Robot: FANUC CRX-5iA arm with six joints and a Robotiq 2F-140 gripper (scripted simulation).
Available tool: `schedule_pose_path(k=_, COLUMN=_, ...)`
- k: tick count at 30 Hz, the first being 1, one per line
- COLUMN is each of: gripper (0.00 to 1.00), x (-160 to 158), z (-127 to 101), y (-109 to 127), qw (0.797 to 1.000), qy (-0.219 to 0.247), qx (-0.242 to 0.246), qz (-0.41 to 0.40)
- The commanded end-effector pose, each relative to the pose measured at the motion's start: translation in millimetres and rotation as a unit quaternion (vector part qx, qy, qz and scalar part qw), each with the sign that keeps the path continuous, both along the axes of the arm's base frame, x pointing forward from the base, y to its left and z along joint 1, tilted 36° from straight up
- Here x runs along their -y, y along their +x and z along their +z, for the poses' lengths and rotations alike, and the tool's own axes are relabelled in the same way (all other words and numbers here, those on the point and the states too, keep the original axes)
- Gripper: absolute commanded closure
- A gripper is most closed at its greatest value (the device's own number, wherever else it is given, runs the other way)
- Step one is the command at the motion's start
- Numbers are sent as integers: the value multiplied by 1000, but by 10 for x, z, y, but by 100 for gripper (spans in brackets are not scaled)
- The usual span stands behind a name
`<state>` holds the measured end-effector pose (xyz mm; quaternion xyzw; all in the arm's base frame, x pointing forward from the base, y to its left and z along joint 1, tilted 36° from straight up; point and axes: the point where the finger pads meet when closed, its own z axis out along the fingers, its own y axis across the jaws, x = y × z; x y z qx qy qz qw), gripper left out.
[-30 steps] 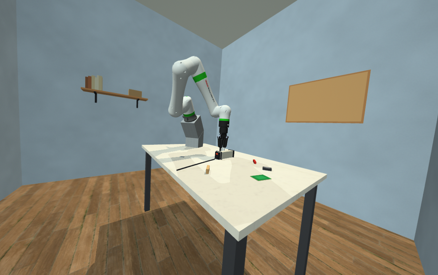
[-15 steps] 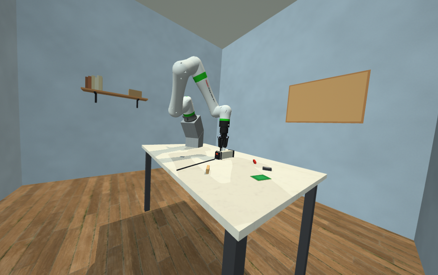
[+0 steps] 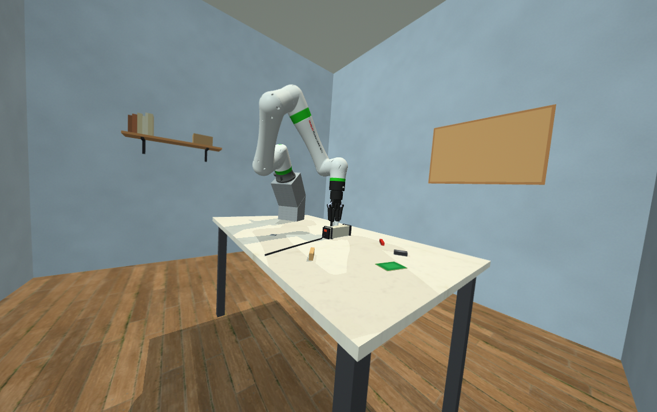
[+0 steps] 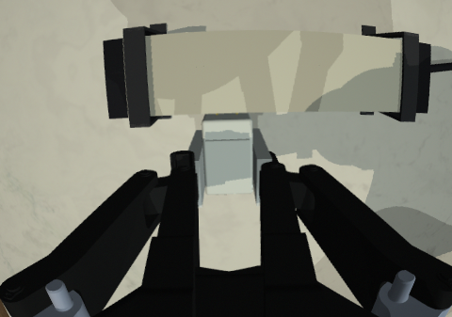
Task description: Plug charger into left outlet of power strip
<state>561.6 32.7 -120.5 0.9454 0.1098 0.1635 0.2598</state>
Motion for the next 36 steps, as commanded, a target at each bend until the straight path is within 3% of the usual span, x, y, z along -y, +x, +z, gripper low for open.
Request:
schedule_pose_path(k=1, gripper=90, x=-13, z=11, y=15, qw=1000, qy=0, qx=1, qz=1)
schedule_pose_path(k=36, gripper=90, x=-30, z=26, y=67, qw=1000, qy=0, qx=1, qz=1)
